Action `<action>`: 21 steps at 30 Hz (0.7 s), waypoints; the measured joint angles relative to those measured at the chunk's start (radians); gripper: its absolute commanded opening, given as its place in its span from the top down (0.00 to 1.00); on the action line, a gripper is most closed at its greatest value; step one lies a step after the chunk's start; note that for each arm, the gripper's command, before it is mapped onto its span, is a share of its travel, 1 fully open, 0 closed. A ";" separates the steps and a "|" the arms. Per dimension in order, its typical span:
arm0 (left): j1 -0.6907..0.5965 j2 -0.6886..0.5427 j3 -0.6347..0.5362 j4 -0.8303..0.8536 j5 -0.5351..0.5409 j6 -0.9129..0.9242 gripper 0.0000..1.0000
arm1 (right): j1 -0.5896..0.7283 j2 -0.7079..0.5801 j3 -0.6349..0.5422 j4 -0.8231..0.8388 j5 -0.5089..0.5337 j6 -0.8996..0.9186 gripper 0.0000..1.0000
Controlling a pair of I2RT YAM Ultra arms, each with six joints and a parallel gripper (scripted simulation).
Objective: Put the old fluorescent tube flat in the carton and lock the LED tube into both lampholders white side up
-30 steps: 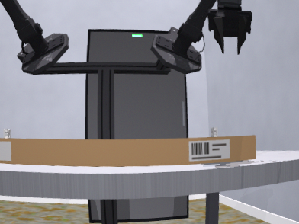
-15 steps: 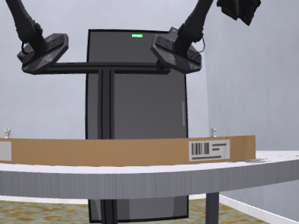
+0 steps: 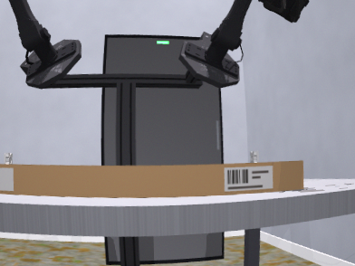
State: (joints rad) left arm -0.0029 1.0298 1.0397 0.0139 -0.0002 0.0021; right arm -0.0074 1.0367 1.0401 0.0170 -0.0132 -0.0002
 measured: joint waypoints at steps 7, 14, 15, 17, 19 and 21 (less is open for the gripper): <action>0.003 0.010 0.005 0.003 0.000 0.000 0.68 | 0.004 0.003 0.003 -0.001 -0.001 0.002 0.68; 0.003 0.013 0.008 -0.007 0.000 -0.001 0.68 | 0.006 0.008 0.008 -0.011 0.006 0.002 0.68; 0.003 0.013 0.008 -0.007 0.000 -0.001 0.68 | 0.007 0.008 0.008 -0.011 0.008 0.002 0.68; 0.003 0.014 0.008 -0.008 0.000 -0.001 0.68 | 0.007 0.008 0.008 -0.012 0.009 0.001 0.68; 0.003 0.013 0.008 -0.008 0.000 -0.002 0.68 | 0.007 0.008 0.008 -0.014 0.011 0.001 0.68; 0.003 0.013 0.008 -0.008 0.000 -0.002 0.68 | 0.007 0.008 0.008 -0.014 0.011 0.001 0.68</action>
State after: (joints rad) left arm 0.0006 1.0431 1.0473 0.0059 -0.0002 0.0002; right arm -0.0006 1.0443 1.0477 0.0025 -0.0025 0.0010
